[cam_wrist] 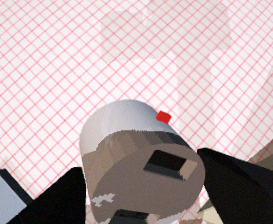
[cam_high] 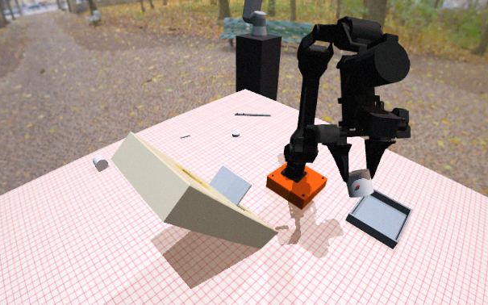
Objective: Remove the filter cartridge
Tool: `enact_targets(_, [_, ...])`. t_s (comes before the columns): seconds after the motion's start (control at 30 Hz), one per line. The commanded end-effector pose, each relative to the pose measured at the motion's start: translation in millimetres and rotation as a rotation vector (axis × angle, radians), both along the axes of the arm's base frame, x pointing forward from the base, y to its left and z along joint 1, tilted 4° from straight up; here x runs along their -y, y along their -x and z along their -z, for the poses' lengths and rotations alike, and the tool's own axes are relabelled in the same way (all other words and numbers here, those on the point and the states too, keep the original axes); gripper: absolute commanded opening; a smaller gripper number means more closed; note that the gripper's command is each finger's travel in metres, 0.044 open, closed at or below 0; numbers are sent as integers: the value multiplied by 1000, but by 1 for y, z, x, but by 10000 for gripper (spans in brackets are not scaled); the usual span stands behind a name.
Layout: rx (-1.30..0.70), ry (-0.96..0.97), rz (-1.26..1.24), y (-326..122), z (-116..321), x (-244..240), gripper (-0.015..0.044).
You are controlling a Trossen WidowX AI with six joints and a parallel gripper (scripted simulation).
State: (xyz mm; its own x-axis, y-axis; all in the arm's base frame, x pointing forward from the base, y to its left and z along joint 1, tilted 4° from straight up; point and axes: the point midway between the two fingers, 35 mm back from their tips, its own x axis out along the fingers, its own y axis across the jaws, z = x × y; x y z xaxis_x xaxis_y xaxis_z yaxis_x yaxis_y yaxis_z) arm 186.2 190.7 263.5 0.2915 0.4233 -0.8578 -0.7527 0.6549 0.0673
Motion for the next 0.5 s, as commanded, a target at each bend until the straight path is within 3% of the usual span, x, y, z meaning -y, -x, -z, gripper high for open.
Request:
enact_targets(0.0, [7,-12,-103,15,1,-13,0])
enact_targets(0.47, [17,-28,-308,51,10,-39,0])
